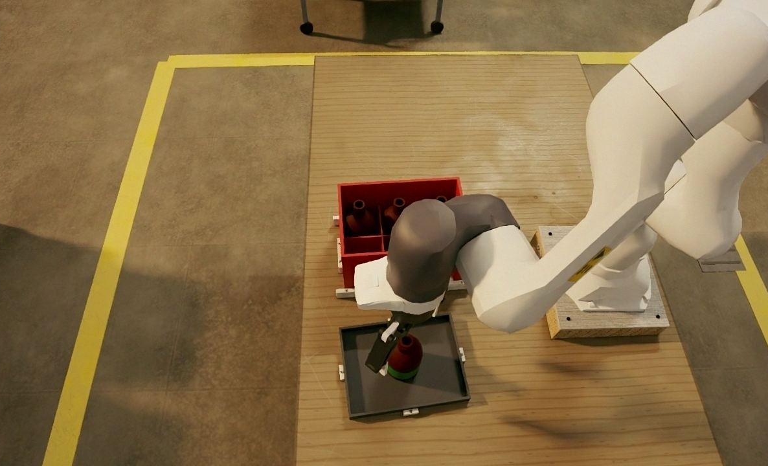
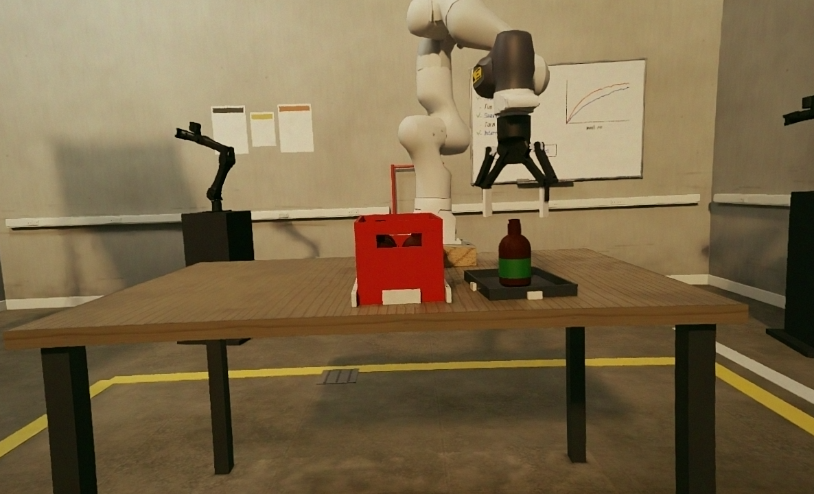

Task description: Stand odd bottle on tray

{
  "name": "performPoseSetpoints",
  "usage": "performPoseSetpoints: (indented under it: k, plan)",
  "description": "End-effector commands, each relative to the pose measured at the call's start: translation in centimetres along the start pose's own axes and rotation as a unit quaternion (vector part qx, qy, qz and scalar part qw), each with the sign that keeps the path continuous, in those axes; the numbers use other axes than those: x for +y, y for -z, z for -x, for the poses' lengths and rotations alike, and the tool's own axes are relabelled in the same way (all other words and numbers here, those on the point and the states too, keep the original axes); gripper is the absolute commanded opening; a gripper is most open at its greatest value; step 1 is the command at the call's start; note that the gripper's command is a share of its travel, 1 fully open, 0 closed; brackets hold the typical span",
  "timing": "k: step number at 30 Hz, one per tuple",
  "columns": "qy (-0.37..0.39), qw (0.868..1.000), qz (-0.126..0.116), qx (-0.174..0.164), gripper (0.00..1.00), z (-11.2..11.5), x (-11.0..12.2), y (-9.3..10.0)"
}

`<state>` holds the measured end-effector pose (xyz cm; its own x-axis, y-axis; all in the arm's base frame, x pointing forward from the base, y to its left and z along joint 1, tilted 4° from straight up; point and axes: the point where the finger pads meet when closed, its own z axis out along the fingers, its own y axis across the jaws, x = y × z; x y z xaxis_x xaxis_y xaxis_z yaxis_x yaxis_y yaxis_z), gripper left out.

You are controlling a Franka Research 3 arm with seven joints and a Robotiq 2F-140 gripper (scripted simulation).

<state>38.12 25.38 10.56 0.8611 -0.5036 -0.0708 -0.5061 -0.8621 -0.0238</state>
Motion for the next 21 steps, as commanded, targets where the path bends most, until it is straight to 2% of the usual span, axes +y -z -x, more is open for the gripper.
performPoseSetpoints:
  k: [1, 7, 21]
  plan:
    - [-0.001, 1.0, 0.001, 0.0, 1.0, 0.0, 0.0, 0.6]
    - [-0.001, 1.0, 0.001, 0.0, 1.0, 0.0, 0.0, 1.4]
    - [-0.001, 1.0, 0.001, 0.0, 1.0, 0.0, 0.0, 4.8]
